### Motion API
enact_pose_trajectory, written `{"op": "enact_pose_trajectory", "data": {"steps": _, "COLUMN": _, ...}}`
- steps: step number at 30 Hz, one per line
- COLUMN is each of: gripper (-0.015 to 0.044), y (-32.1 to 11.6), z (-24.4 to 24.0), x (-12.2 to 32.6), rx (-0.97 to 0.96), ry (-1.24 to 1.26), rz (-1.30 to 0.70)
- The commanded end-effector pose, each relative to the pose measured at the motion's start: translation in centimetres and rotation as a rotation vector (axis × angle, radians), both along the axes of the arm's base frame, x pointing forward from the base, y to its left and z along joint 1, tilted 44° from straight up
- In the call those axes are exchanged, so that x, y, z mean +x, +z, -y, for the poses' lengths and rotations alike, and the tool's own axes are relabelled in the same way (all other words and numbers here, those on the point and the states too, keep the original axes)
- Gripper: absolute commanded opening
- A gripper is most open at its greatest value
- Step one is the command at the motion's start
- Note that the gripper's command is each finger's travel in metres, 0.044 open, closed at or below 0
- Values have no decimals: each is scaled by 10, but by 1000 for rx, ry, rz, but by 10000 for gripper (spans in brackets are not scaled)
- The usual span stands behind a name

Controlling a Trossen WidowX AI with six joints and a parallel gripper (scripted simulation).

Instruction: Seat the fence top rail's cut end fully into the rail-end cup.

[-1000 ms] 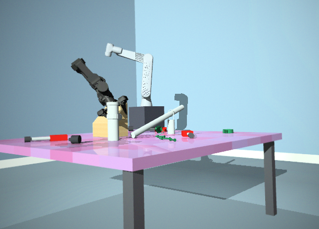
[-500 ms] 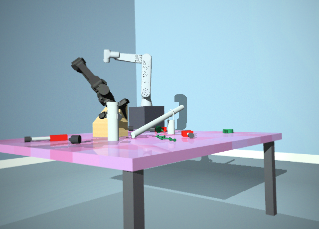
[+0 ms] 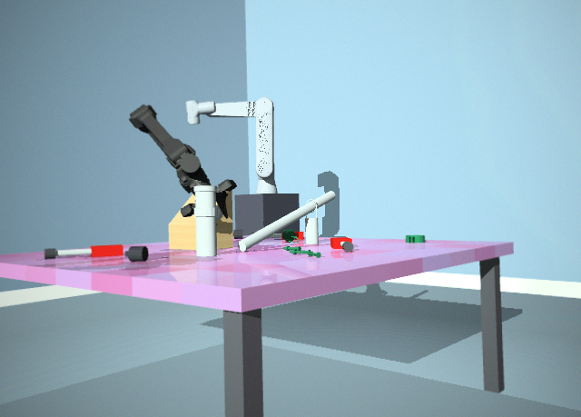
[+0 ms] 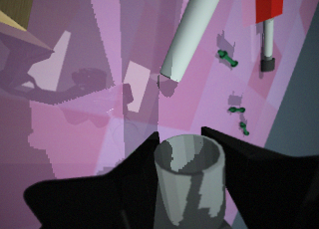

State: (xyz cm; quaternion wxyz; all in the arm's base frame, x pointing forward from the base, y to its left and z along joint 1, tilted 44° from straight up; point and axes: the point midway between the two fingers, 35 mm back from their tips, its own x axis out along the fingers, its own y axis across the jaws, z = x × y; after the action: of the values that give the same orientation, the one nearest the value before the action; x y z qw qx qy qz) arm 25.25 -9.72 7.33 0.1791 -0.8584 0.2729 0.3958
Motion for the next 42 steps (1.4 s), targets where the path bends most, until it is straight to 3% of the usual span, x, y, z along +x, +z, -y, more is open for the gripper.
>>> {"op": "enact_pose_trajectory", "data": {"steps": 1, "gripper": 0, "y": -1, "z": -2, "x": 3, "rx": 5, "ry": -26, "rz": 29}}
{"op": "enact_pose_trajectory", "data": {"steps": 42, "gripper": 0, "y": -7, "z": -15, "x": 31, "rx": 62, "ry": -269, "rz": 257}}
